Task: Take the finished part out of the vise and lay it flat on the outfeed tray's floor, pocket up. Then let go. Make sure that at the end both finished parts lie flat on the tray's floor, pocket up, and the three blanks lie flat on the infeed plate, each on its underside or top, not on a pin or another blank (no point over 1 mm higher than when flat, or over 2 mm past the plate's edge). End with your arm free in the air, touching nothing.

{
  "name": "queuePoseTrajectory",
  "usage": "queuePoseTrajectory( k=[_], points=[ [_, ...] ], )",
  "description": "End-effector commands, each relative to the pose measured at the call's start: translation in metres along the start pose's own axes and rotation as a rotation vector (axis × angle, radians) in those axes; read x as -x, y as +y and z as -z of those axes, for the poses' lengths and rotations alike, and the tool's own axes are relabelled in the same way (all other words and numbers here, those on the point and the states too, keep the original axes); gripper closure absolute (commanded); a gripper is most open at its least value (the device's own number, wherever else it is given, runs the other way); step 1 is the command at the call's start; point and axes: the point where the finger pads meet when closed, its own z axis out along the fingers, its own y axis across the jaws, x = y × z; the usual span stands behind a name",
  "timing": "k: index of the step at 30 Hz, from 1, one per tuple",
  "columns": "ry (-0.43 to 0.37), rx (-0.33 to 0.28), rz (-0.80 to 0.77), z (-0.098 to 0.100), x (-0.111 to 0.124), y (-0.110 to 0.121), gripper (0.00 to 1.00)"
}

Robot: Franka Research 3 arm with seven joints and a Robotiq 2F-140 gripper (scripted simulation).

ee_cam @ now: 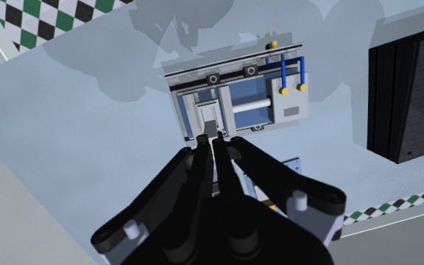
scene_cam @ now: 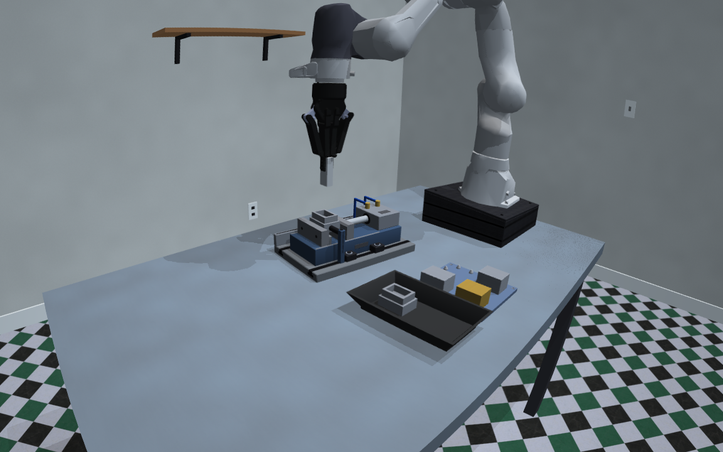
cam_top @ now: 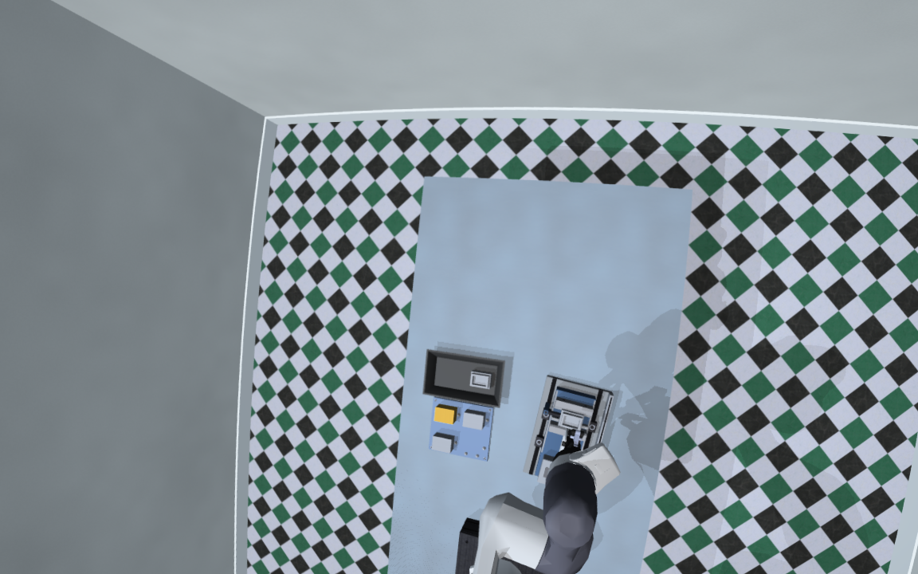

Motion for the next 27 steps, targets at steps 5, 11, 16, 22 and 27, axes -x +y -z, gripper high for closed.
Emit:
queuePoseTrajectory(
  k=[5,11,16,22,27],
  points=[
    [0.001,-0.002,-0.003,0.0,-0.0001,-0.0011,1.0],
    [0.001,-0.002,-0.003,0.0,-0.0001,-0.0011,0.6],
    [0.001,-0.002,-0.003,0.0,-0.0001,-0.0011,0.6],
    [0.001,-0.002,-0.003,0.0,-0.0001,-0.0011,0.6],
    [0.001,-0.002,-0.003,0.0,-0.0001,-0.0011,0.6]
  ],
)
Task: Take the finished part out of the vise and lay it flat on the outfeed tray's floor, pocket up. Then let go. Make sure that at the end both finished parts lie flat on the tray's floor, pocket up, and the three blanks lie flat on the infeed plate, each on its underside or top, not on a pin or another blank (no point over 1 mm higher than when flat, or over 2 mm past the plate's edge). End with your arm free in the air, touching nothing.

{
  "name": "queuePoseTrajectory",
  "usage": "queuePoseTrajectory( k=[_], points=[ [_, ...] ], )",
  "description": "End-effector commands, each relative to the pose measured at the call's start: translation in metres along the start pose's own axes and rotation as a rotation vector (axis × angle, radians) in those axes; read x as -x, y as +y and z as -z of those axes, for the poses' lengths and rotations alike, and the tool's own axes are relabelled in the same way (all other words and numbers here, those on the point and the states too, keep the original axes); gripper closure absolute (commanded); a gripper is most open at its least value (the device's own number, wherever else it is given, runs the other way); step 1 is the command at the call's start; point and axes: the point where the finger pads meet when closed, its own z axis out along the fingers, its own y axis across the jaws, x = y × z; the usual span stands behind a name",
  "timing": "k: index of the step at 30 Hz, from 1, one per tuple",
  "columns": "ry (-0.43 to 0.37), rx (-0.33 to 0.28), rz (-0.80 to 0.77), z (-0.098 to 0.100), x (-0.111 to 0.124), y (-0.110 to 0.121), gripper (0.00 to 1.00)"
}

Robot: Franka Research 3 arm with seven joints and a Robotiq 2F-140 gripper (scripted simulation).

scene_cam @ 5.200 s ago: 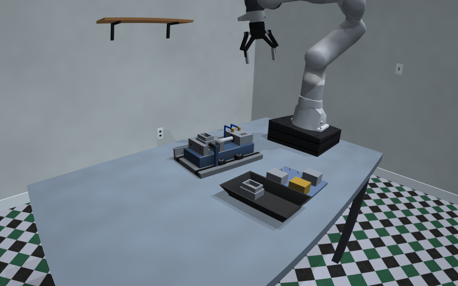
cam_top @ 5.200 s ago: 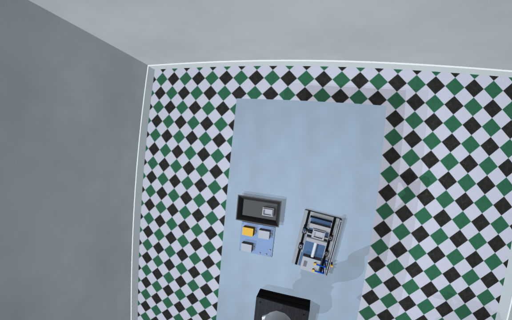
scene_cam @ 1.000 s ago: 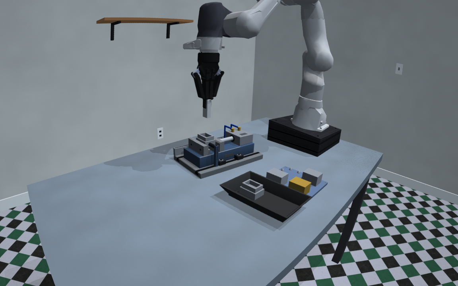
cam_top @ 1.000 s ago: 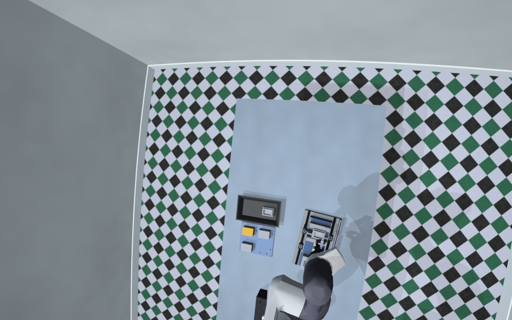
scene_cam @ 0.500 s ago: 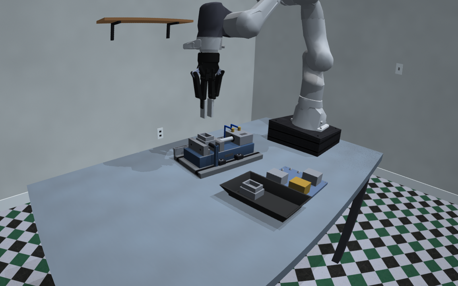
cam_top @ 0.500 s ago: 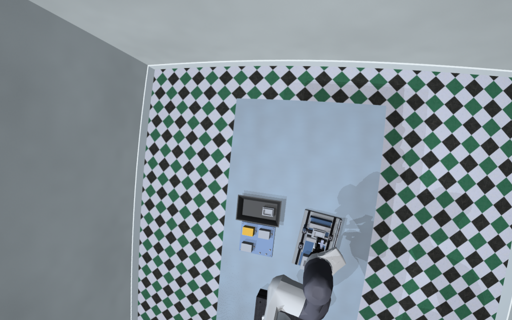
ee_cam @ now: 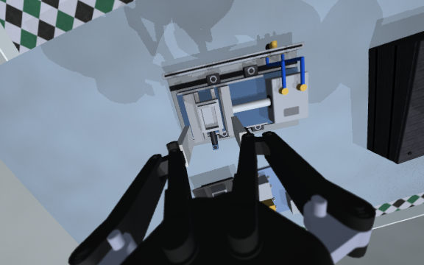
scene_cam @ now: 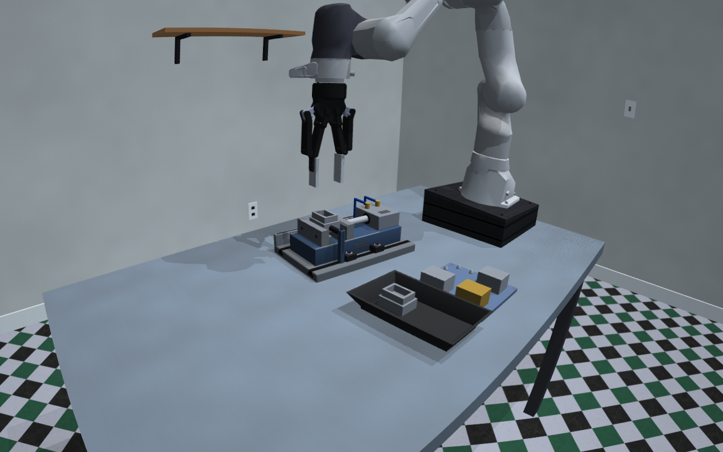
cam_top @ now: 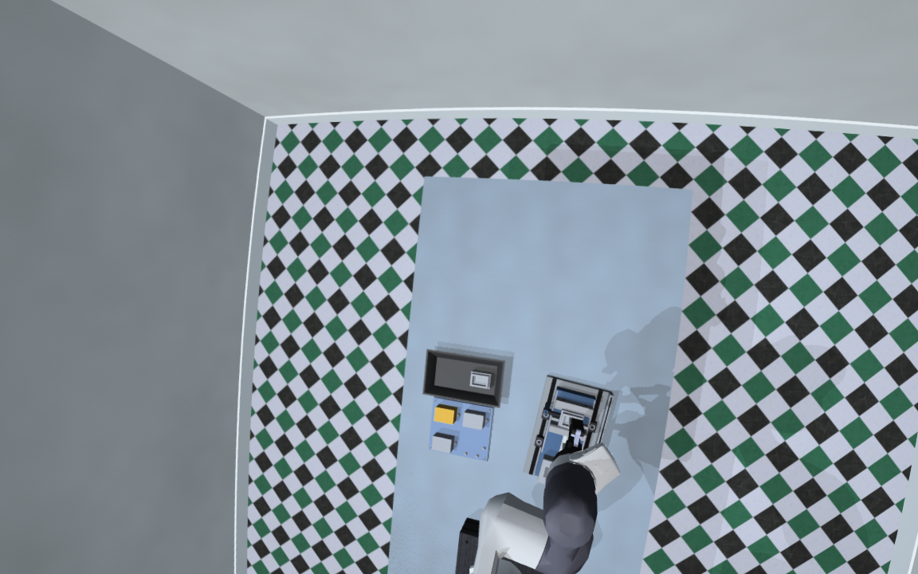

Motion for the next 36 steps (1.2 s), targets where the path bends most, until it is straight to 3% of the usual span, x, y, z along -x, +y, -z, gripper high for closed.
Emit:
queuePoseTrajectory(
  k=[1,36],
  points=[
    [0.001,-0.002,-0.003,0.0,0.0,-0.001,0.6],
    [-0.001,-0.001,0.0,-0.01,0.0,-0.001,0.6]
  ],
)
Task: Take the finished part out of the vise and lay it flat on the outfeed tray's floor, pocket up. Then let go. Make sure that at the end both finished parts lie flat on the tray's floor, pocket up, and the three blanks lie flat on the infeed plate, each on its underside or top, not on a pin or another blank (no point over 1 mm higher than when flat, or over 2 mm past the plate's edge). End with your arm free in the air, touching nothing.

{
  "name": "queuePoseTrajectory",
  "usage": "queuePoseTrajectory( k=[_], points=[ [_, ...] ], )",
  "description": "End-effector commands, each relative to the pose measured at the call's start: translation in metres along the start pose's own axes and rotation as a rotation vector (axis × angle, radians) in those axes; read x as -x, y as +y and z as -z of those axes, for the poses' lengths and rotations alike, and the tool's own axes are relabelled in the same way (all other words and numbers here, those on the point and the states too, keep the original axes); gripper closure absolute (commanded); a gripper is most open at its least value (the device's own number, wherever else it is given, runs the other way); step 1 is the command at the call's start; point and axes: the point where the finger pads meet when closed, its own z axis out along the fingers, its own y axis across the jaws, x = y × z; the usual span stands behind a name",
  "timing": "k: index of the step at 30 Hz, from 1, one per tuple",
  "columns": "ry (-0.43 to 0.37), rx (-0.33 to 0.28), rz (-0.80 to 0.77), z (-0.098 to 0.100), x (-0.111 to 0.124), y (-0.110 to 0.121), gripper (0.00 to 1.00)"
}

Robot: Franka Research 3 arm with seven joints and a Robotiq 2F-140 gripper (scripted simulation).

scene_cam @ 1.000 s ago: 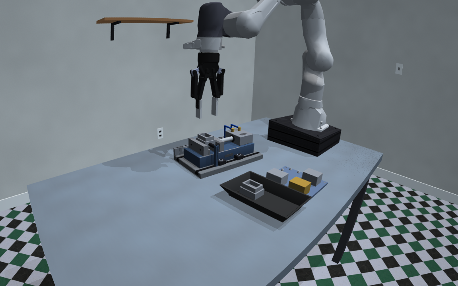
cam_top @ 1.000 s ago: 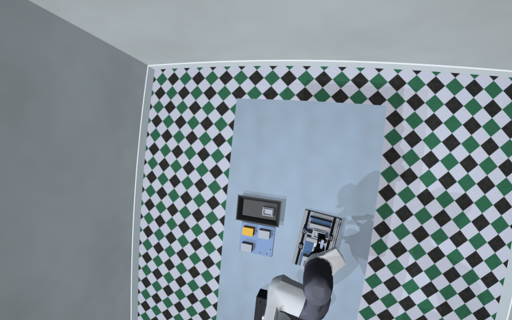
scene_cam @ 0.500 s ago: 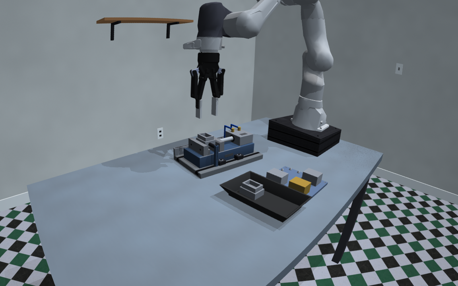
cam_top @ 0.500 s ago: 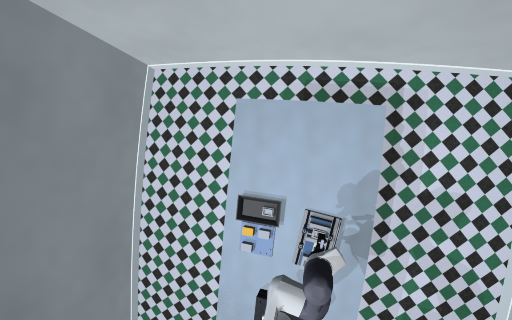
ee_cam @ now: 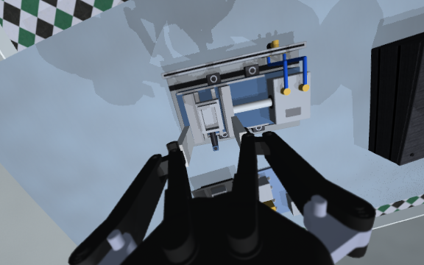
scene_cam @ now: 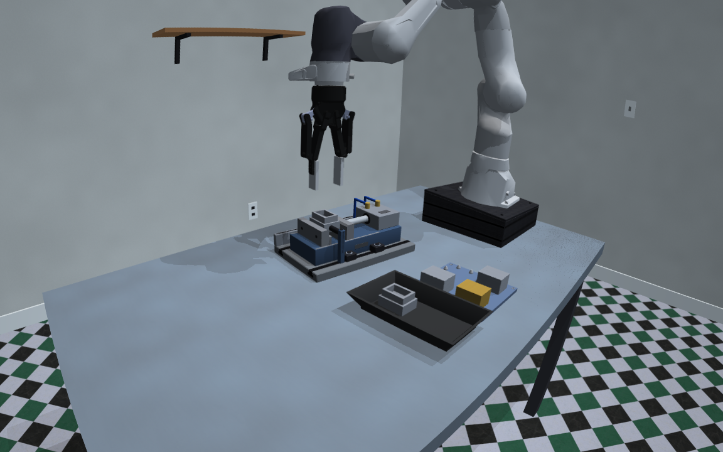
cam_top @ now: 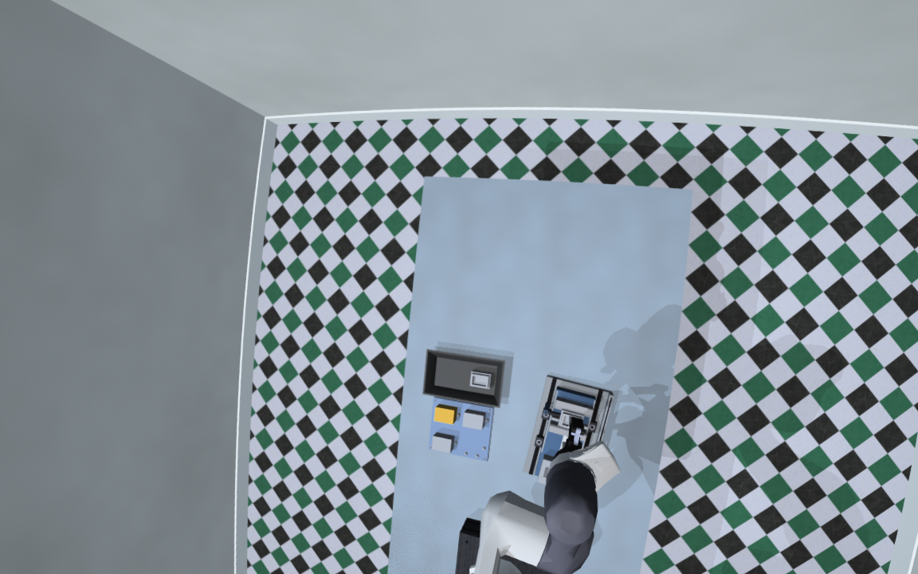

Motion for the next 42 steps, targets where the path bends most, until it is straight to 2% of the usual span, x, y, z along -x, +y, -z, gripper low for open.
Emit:
queuePoseTrajectory(
  k=[1,27,42],
  points=[
    [0.002,-0.002,-0.004,-0.005,0.0,-0.001,0.6],
    [0.002,-0.002,-0.004,-0.047,0.0,-0.002,0.6],
    [0.002,-0.002,-0.004,-0.056,0.0,-0.003,0.6]
  ],
)
